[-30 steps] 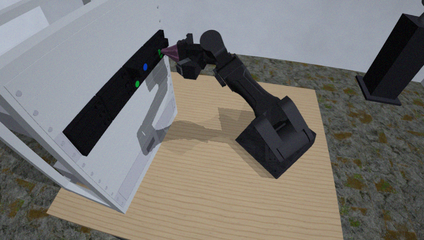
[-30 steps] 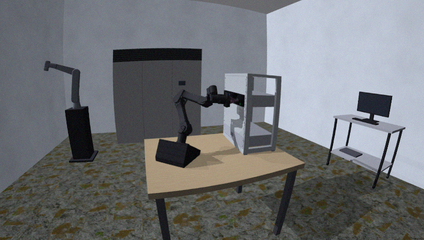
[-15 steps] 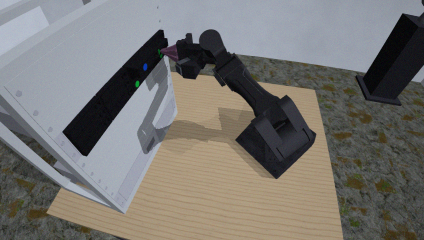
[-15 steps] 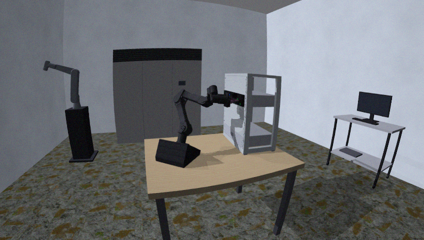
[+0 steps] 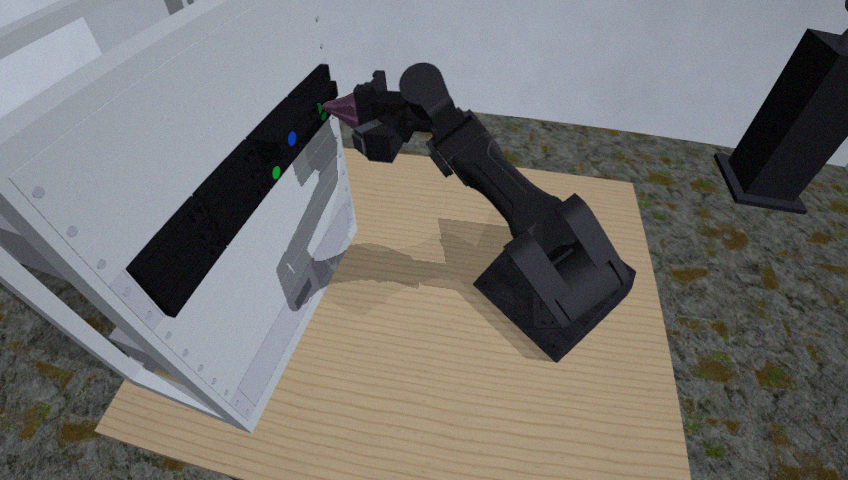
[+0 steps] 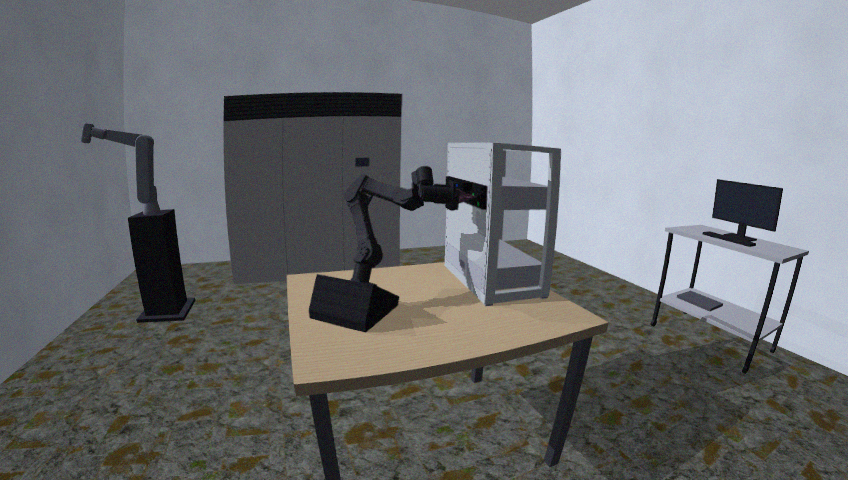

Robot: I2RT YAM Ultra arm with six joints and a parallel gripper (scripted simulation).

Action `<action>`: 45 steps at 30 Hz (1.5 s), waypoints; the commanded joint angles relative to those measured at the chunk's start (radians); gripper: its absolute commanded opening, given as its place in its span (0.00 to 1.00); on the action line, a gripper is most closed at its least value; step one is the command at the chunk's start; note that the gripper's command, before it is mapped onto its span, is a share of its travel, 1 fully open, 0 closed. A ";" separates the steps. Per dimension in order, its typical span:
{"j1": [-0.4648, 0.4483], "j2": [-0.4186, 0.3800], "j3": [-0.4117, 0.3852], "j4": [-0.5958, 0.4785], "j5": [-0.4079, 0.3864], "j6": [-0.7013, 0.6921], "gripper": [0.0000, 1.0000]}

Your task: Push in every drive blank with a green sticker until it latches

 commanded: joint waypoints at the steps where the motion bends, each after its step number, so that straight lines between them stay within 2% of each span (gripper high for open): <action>1: 0.014 0.020 0.069 0.009 0.065 0.002 0.00; 45: 0.018 0.028 0.090 0.006 0.067 0.002 0.00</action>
